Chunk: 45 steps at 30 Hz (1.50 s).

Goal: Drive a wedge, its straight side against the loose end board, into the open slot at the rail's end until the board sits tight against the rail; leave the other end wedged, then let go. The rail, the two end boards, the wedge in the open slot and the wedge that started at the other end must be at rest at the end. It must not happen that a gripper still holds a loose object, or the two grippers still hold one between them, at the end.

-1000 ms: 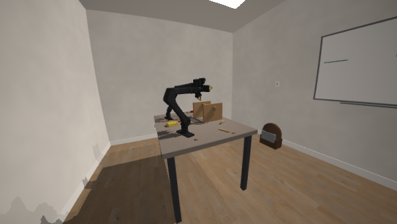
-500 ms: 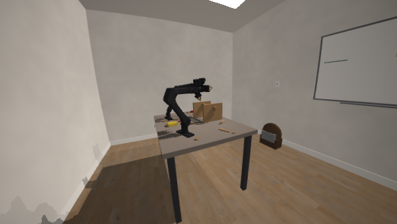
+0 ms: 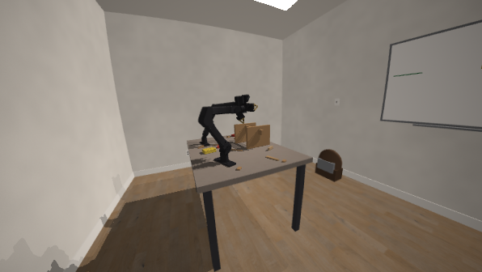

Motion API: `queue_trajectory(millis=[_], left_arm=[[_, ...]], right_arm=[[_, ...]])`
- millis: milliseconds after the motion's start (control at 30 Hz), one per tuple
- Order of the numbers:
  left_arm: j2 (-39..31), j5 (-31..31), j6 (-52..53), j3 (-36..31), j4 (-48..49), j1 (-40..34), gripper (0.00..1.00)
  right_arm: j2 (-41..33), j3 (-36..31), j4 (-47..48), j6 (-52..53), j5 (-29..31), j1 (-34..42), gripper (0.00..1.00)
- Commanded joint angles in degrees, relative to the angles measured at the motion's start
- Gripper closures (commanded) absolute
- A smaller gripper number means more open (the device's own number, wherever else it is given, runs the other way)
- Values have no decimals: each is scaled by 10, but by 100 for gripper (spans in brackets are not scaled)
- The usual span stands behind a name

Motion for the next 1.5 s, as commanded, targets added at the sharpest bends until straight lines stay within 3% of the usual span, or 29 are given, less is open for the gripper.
queue_trajectory(millis=[0,1133,1267,1467], left_arm=[[-24,-5,-3,-15,18,8,100],[-37,-4,-3,-70,66,5,100],[-2,5,-4,-91,72,4,100],[13,12,-4,-93,10,0,100]], right_arm=[[-4,27,14,5,1,1,64],[-4,27,14,7,1,1,64],[-4,27,14,7,1,1,64],[-4,27,14,7,1,1,64]])
